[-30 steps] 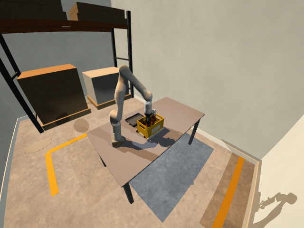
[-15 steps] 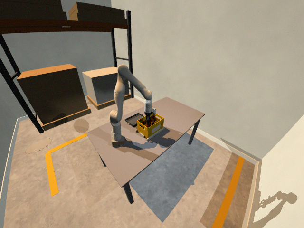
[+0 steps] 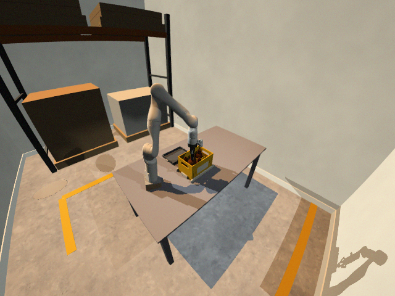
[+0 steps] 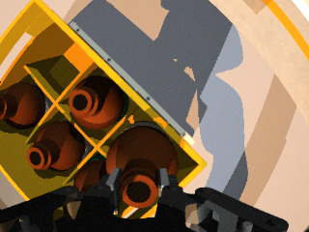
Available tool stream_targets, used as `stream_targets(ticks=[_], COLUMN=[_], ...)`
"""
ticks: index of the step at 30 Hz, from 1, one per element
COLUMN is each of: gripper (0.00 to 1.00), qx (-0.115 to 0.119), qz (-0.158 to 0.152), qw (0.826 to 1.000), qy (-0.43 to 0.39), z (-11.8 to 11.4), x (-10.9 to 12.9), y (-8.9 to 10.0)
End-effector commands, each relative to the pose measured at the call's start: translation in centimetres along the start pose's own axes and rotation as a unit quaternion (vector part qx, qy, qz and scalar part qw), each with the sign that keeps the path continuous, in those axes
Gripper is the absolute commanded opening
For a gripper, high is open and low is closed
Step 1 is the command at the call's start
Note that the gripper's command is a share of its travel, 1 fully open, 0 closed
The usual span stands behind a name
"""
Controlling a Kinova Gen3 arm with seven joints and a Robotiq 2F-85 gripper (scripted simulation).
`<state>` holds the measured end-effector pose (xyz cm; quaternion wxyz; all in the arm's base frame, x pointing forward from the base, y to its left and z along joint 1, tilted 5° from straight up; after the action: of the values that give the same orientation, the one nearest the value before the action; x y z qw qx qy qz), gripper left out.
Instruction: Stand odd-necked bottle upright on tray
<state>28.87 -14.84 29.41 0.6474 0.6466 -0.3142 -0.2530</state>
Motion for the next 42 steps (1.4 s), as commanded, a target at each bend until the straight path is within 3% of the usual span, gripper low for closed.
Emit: stream_targets(ticks=[1, 42], gripper=[0.0, 0.0], qx=[0.003, 0.003], qz=[0.002, 0.002], qw=[1.0, 1.0], qy=[0.003, 0.003], z=[-0.2, -0.2], x=[0.0, 0.0], y=[0.27, 0.99])
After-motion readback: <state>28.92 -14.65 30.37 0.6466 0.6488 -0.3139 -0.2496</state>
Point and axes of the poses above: the point where the finger pads meet when closed, its own y axis back along the fingers, its own z axis across the jaws, x = y × z, the point moved 10 cm from there along y, back along the fingers, and after that the axes turned 3 degrees about -y, right-handed, at the moved point
